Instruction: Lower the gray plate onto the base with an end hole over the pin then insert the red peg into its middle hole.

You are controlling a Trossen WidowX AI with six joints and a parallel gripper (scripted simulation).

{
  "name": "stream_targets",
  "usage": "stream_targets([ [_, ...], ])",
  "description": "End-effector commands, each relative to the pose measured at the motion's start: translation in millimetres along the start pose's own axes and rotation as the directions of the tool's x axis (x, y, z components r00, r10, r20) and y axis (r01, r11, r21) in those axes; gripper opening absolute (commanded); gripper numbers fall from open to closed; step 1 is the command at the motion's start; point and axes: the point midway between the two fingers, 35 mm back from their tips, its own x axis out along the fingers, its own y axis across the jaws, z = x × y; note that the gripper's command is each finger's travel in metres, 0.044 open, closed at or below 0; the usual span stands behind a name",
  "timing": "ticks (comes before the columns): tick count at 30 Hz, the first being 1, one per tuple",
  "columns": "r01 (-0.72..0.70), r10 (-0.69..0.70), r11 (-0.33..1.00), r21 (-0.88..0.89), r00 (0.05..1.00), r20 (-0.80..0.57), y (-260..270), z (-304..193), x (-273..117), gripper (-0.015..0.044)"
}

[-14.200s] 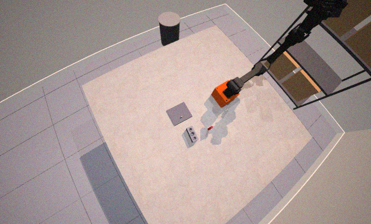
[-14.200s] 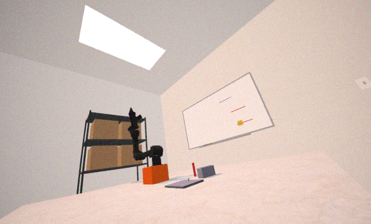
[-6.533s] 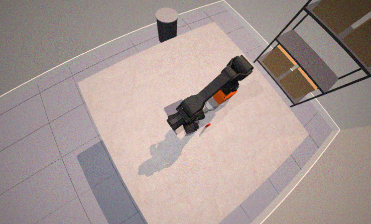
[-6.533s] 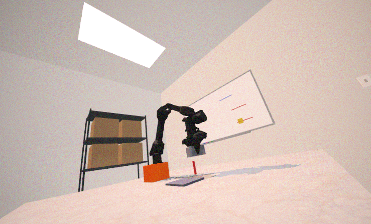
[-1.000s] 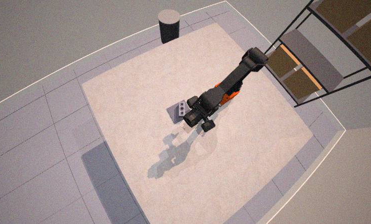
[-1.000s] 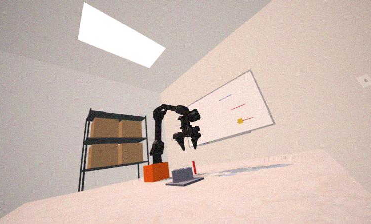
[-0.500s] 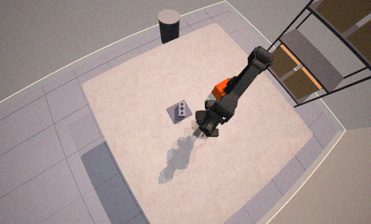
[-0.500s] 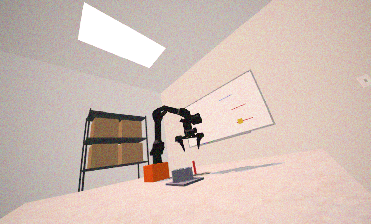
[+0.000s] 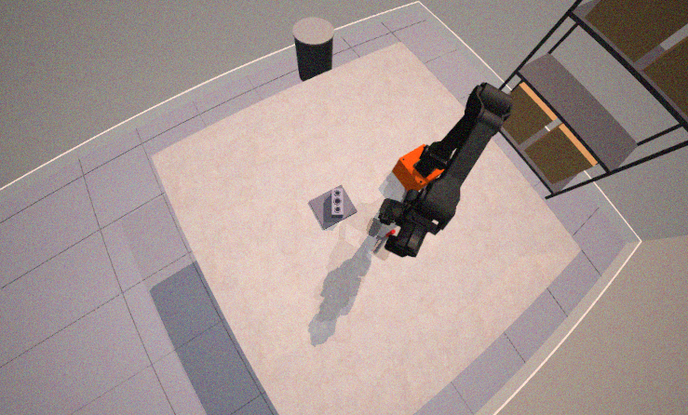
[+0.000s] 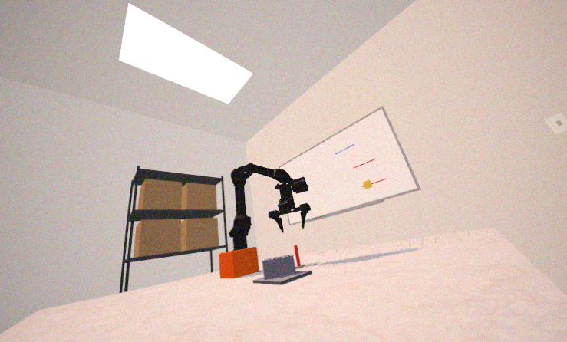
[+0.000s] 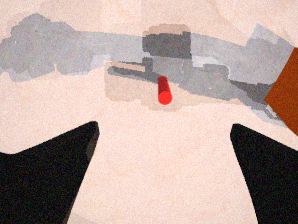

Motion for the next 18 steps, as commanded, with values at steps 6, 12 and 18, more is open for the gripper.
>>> stream_targets([
  [6, -0.002, 0.002, 1.000, 0.030, 1.000, -0.005, -0.8, -2.7, 30.5, 0.0440],
  [12, -0.002, 0.002, 1.000, 0.030, 1.000, -0.005, -1.1, -2.0, 40.8, 0.0440],
  [18, -0.002, 0.002, 1.000, 0.030, 1.000, -0.005, -1.3, -1.7, 46.7, 0.0440],
])
